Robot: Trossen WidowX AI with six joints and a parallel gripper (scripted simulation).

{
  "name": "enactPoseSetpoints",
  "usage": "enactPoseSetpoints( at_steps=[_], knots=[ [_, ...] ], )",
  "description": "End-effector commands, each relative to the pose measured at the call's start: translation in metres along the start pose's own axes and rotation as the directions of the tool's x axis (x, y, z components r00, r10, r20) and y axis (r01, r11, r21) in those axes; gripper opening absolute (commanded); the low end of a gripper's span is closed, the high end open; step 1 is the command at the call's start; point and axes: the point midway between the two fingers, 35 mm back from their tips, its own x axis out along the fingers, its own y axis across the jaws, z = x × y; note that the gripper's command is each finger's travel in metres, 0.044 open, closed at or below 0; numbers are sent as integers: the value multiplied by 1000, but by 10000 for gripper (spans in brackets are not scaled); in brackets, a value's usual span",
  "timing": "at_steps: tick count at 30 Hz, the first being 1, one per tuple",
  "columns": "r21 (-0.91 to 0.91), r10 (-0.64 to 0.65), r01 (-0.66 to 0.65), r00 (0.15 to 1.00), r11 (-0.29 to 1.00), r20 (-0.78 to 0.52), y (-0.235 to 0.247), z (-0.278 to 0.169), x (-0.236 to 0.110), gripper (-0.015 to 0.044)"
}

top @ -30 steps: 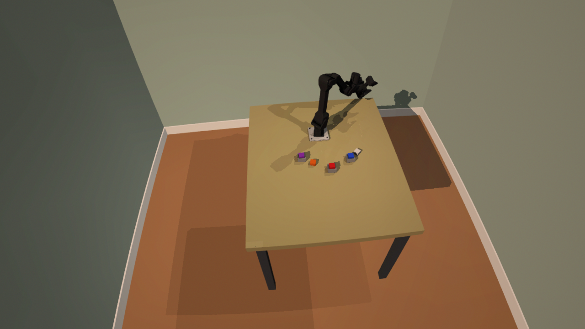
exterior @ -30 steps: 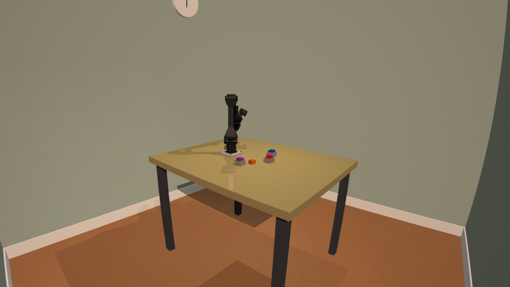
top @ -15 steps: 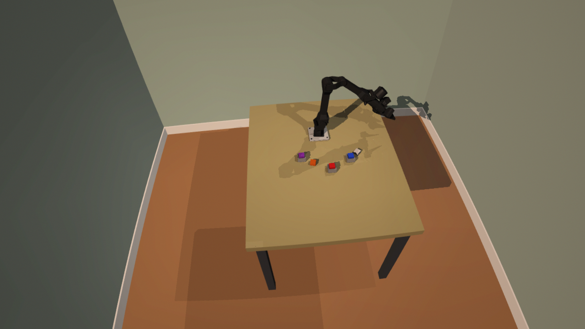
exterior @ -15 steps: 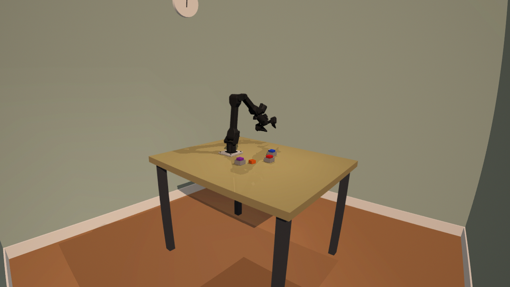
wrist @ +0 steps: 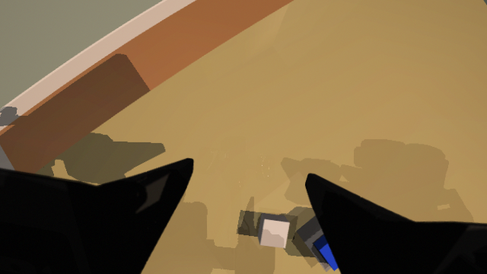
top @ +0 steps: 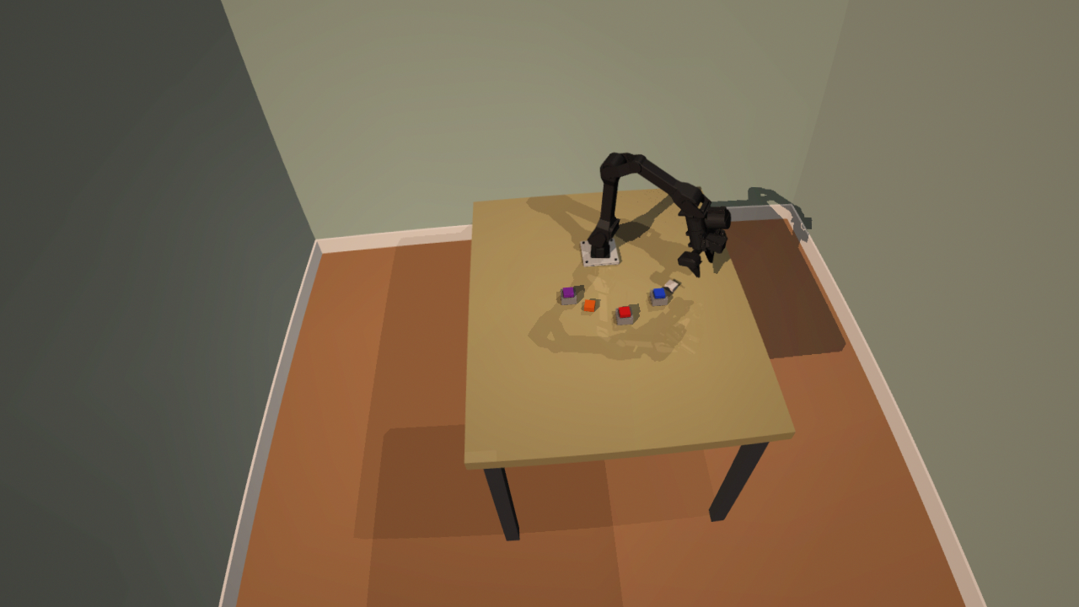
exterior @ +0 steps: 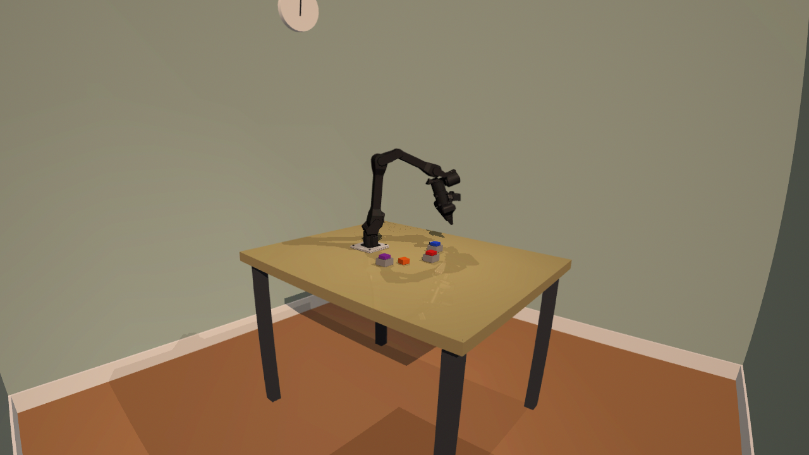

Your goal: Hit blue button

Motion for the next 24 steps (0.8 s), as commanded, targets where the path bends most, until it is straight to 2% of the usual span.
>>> enactPoseSetpoints(
  at_steps=[1, 4, 7, 16, 18, 22, 24],
  knots=[
    [370, -30, 94, 984, 924, -174, -65, -25, -21, 400],
    [568, -19, 181, 960, 803, -278, -100, -46, -38, 400],
    [666, -1, 239, 942, 706, -336, -117, -60, -50, 400],
    [682, 3, 250, 938, 687, -346, -120, -62, -53, 400],
    [682, 3, 250, 938, 687, -346, -120, -64, -45, 348],
    [682, 3, 250, 938, 687, -346, -120, -80, -2, 242],
    [682, 3, 250, 938, 687, -346, -120, -84, 5, 190]
  ],
)
